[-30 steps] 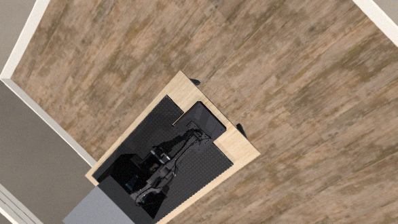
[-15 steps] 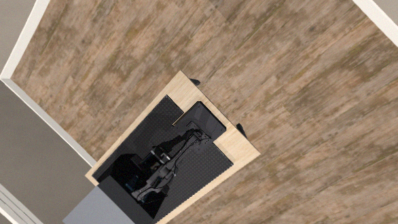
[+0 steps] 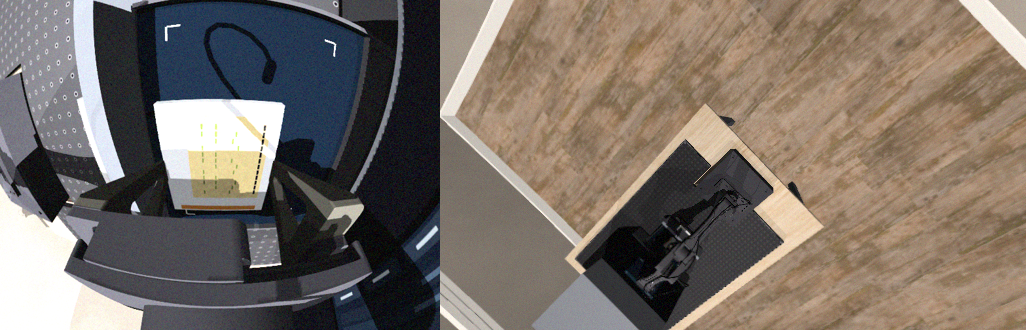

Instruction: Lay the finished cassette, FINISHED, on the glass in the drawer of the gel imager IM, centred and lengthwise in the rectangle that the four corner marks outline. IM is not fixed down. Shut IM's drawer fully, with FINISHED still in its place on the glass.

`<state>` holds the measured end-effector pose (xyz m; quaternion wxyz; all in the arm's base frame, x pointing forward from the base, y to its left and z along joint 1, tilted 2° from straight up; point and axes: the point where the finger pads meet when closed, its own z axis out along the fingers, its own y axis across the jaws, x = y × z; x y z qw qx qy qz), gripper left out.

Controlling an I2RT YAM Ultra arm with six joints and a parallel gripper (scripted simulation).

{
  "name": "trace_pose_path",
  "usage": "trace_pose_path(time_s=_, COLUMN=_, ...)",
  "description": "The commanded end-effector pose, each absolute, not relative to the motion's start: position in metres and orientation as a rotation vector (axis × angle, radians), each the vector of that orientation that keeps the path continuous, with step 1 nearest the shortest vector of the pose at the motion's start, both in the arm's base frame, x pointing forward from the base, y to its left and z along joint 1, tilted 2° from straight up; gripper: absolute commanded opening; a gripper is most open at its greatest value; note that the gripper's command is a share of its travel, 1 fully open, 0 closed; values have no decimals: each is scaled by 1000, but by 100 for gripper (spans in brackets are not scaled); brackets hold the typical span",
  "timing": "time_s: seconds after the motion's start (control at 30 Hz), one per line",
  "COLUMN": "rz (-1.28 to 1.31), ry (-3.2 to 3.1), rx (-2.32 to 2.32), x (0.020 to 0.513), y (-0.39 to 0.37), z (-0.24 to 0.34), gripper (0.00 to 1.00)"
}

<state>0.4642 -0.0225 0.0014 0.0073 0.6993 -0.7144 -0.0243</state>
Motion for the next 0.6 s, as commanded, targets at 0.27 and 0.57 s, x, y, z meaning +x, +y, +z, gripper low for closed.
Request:
trace_pose_path(time_s=0.27, rz=-76, ry=-2252, rx=2188, x=466, y=-18, z=-13, gripper=0)
trace_pose_path(time_s=0.57, rz=-43, ry=-2259, rx=2197, x=471, y=-23, z=-7, gripper=0)
